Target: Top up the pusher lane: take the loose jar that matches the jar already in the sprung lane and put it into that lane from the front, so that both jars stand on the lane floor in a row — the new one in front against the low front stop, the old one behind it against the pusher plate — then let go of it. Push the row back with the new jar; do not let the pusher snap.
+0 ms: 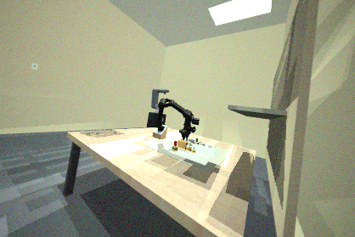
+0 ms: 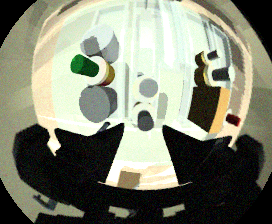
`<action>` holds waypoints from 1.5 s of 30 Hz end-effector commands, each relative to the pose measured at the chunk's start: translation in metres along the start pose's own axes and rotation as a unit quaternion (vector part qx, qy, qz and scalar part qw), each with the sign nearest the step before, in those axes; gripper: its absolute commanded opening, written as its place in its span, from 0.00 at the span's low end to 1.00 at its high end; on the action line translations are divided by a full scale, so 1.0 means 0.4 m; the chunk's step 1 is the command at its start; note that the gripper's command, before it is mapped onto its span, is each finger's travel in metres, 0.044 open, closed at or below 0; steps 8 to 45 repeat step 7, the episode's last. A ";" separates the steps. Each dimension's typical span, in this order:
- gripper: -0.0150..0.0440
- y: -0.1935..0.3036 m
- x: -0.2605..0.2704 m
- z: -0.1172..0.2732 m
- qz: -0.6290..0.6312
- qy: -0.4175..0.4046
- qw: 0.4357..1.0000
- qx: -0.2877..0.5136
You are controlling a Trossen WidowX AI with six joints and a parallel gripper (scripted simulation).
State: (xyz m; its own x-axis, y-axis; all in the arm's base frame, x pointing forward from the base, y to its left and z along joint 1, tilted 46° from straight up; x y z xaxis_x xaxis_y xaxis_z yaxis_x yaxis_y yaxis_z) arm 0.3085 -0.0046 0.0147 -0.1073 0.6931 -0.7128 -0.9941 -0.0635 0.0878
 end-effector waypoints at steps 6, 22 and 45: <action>0.74 0.075 0.007 0.000 0.000 -0.001 1.000 0.003; 0.74 0.084 0.007 -0.001 0.000 -0.001 1.000 0.003; 0.74 0.084 0.007 -0.001 0.000 -0.001 1.000 0.003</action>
Point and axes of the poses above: the point midway between the two fingers, 35 mm back from their tips, its own z axis back along the fingers, its own x axis across the jaws, y = z × x, the point moved 2 cm from there along z, back along the fingers, and after that the axes turned 3 degrees about z, right-handed, at the moved point
